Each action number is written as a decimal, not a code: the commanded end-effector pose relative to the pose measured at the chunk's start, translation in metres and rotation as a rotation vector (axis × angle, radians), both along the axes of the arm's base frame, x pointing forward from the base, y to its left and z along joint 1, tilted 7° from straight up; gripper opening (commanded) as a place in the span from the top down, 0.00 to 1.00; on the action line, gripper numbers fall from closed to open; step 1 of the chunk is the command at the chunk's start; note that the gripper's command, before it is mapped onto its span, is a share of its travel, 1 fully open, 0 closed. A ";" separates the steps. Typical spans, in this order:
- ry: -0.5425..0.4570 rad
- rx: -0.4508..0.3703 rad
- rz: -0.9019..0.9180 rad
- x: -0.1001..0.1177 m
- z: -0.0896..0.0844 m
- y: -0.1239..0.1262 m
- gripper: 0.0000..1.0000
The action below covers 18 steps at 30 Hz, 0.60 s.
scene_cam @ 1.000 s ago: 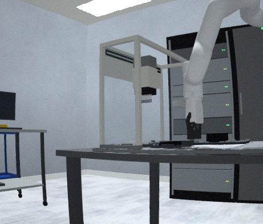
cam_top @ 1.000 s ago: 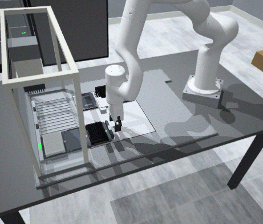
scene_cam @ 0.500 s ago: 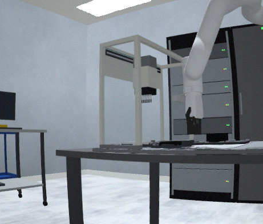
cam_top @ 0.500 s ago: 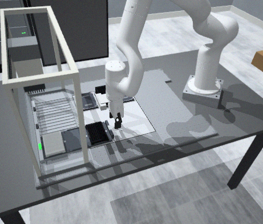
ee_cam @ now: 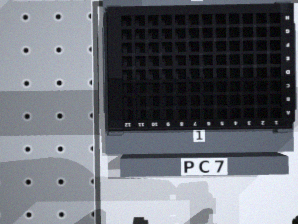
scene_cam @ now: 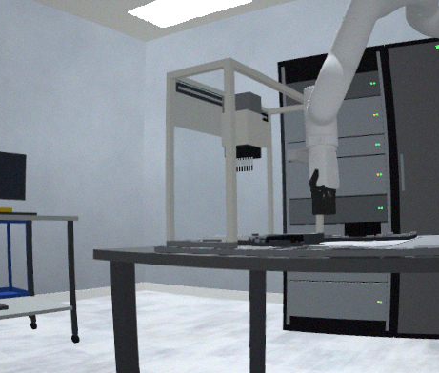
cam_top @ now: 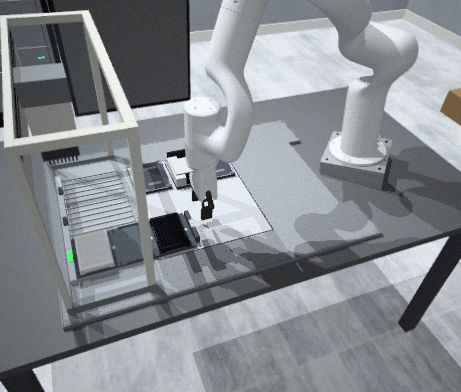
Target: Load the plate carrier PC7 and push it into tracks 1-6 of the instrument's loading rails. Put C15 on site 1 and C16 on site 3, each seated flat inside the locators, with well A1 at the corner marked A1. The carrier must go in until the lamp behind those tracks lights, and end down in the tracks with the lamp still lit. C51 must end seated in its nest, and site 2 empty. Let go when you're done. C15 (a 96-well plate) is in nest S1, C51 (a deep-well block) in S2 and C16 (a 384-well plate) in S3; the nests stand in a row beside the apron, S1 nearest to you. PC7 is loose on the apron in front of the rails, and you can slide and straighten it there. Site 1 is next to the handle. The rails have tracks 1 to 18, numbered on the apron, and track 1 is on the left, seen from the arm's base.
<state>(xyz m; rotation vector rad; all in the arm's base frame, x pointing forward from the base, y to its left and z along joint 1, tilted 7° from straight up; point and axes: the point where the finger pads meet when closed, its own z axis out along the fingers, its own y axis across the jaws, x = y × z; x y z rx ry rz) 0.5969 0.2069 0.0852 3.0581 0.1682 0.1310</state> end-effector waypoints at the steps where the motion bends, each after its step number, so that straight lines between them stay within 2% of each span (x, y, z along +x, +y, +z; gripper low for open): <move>1: -0.002 0.001 0.000 0.000 0.008 0.001 0.18; 18: -0.002 0.001 0.000 -0.002 0.032 0.003 0.18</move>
